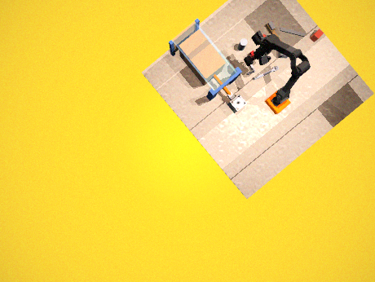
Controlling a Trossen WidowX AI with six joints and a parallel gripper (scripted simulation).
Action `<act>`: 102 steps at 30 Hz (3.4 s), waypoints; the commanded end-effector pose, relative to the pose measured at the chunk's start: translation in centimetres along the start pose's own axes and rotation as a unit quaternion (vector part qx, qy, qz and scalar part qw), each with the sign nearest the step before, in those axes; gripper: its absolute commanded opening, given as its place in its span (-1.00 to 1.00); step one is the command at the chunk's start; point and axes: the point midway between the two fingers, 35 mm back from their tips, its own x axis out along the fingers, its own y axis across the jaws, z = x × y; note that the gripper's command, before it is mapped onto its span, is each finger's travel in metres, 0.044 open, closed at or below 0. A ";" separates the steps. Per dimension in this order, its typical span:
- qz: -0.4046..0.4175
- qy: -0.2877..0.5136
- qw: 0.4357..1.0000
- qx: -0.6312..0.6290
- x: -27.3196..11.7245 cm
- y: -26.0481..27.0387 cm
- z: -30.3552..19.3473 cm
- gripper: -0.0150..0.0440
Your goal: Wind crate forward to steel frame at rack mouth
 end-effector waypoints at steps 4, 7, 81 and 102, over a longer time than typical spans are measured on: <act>0.002 -0.009 1.000 -0.005 3.2 -0.4 0.7 1.00; 0.002 -0.009 1.000 -0.005 3.8 -0.4 0.8 1.00; 0.000 -0.005 1.000 -0.004 4.9 -0.5 0.6 -0.27; 0.001 -0.007 1.000 -0.004 -5.5 -0.6 -0.6 -0.49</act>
